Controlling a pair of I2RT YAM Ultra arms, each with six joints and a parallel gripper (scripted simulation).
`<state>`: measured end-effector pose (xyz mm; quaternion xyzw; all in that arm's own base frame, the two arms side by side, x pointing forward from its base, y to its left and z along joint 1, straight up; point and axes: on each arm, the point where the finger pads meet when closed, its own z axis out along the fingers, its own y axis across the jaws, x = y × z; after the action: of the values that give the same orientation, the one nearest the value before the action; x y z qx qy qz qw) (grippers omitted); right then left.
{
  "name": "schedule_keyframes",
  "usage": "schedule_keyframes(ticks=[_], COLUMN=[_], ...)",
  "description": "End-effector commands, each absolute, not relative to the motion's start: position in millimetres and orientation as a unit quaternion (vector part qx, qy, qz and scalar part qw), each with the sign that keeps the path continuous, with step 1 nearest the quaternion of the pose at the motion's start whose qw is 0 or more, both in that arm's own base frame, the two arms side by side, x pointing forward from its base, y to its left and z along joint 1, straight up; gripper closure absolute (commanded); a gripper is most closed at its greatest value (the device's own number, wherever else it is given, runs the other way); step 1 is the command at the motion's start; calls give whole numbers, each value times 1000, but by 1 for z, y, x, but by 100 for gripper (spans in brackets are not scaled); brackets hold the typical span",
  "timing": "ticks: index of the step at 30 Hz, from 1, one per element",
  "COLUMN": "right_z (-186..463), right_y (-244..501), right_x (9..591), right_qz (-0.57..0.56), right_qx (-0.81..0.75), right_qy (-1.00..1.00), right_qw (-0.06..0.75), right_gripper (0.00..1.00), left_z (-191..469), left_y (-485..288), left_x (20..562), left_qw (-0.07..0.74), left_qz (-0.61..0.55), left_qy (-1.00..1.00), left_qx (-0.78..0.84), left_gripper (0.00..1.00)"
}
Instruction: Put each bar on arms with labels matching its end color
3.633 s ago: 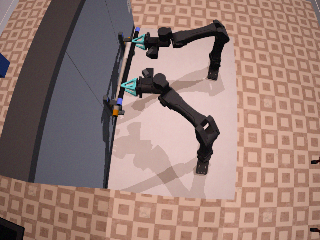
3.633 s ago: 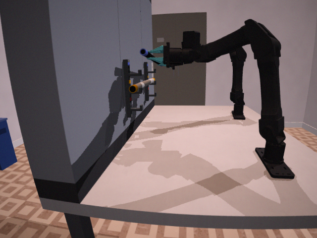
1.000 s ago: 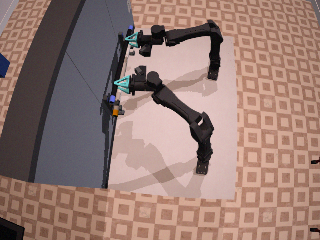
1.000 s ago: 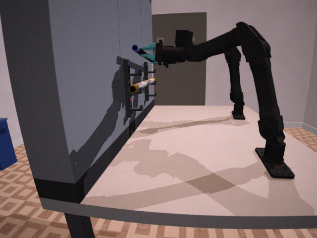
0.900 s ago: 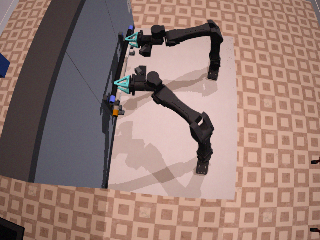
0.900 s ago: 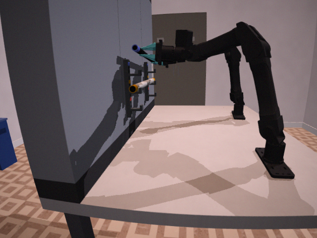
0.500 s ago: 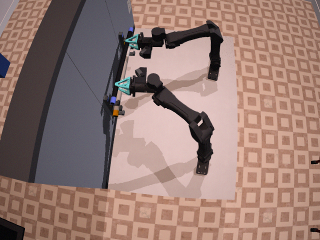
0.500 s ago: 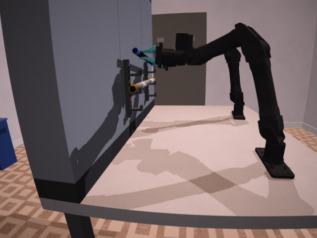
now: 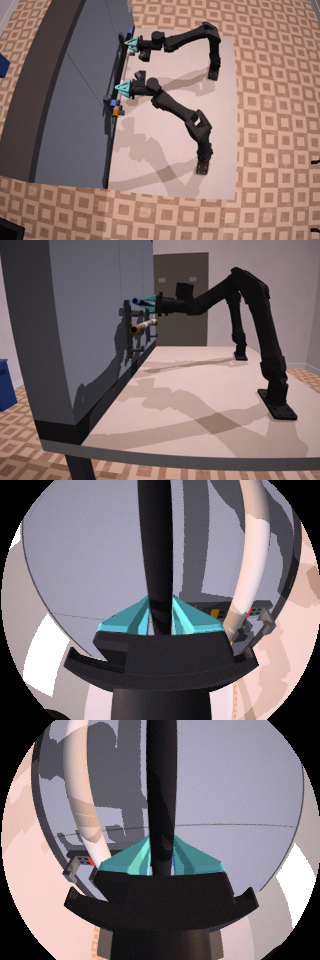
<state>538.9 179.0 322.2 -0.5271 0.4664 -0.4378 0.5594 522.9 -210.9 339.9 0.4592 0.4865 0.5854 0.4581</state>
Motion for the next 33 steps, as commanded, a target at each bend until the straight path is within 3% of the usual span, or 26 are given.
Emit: schedule_keyframes(ticks=[1, 26, 33], right_z=[339, 324, 312], right_y=[178, 178, 178], right_x=[537, 542, 545], right_qz=[-444, -448, -446], right_qx=[-501, -508, -521], right_qy=[458, 456, 459], right_qw=[584, 578, 565], right_gripper=[100, 100, 90], left_z=[361, 342, 326], left_y=[-208, -208, -208], left_x=[521, 524, 528], left_qw=[470, 474, 470], left_qz=[600, 589, 578], left_qy=[469, 480, 494], left_qx=[447, 445, 449], left_gripper=[100, 100, 89])
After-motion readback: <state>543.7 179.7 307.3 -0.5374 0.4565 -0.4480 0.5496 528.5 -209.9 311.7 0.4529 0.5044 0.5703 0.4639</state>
